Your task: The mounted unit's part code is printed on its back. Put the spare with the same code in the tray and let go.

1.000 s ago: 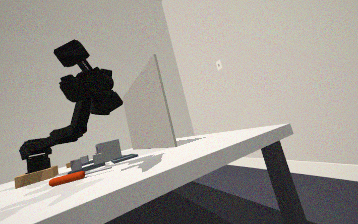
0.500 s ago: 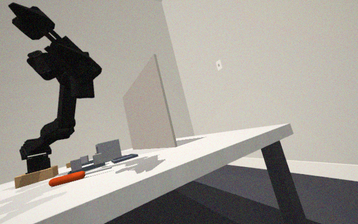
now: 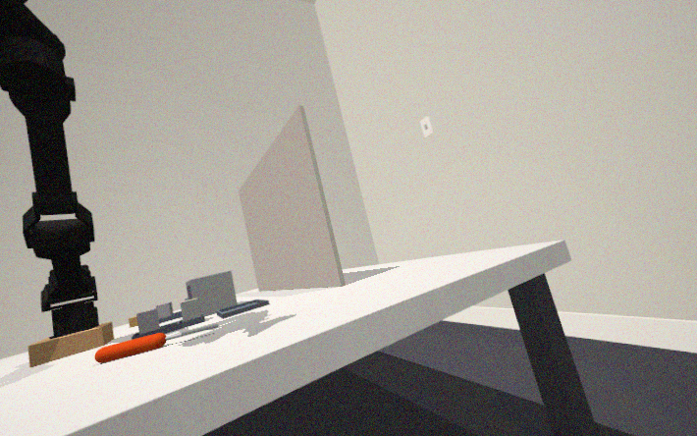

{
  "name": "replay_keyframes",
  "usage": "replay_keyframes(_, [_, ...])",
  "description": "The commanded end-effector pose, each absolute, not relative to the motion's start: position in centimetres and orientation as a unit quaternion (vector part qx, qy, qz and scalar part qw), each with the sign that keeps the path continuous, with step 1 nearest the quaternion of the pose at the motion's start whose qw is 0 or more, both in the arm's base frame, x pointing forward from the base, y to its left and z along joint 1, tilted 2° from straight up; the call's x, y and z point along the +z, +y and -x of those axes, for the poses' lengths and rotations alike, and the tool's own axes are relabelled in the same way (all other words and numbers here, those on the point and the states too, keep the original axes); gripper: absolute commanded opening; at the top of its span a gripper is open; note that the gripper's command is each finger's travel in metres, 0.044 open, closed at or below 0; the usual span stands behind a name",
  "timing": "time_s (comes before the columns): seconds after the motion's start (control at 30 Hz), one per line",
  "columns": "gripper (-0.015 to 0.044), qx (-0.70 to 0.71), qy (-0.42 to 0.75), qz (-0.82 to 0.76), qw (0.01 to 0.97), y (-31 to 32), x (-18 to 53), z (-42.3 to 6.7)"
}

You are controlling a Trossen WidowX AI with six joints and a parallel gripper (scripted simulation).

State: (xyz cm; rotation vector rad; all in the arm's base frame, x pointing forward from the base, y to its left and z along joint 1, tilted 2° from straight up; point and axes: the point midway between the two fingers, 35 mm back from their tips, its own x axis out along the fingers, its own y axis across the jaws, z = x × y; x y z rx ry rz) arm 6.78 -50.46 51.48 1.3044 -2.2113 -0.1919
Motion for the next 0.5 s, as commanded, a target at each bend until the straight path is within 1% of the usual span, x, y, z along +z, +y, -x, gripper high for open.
replay_keyframes(0.0, [0.044,0.013,-0.842,-0.45,0.298,-46.8,56.6,-2.7])
replay_keyframes(0.3, [0.044,0.185,-0.842,-0.363,0.353,-36.4,65.7,4.0])
replay_keyframes(0.4, [0.044,0.238,-0.832,-0.333,0.376,-32.3,68.0,5.5])
replay_keyframes(0.47, [0.044,0.253,-0.819,-0.326,0.4,-29.9,69.3,5.3])
